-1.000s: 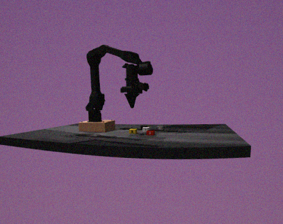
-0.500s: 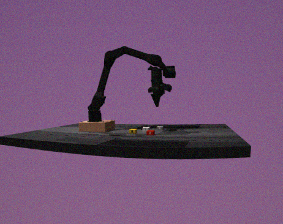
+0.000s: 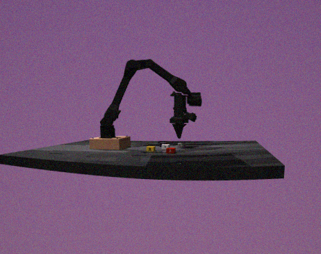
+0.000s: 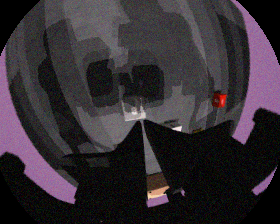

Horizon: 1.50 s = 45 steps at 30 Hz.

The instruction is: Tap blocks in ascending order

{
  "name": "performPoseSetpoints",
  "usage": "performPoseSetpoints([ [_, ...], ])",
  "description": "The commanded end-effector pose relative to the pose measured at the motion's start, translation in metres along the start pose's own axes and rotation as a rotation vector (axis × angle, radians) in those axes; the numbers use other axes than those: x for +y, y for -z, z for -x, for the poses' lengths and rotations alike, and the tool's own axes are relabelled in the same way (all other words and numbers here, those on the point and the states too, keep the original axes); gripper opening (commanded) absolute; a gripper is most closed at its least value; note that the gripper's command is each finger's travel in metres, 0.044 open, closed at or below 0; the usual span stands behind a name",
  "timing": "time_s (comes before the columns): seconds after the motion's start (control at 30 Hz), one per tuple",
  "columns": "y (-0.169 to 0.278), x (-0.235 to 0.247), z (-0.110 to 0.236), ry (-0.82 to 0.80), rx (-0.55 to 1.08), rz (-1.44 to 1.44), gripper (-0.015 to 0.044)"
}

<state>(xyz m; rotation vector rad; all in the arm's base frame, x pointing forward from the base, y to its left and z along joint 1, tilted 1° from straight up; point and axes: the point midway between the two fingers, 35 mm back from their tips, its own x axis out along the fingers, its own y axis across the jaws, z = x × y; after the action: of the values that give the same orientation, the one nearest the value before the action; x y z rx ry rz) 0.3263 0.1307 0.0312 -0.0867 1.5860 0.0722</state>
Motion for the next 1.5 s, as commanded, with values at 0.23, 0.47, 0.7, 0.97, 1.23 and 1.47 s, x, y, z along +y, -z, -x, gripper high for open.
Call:
performPoseSetpoints([
  [0.23,-0.003,0.002,-0.008,-0.009,-0.025,-0.003,0.0020],
  [0.47,-0.004,0.002,-0.019,-0.009,-0.025,-0.003,0.0020],
  [0.7,-0.004,0.002,-0.030,-0.009,-0.025,-0.003,0.0020],
  [0.97,-0.004,0.002,-0.014,-0.009,-0.026,-0.001,0.0020],
  [1.23,0.002,0.010,0.005,-0.010,-0.024,-0.003,0.0072],
  [1.47,0.072,0.089,0.064,-0.016,-0.020,-0.003,0.0256],
])
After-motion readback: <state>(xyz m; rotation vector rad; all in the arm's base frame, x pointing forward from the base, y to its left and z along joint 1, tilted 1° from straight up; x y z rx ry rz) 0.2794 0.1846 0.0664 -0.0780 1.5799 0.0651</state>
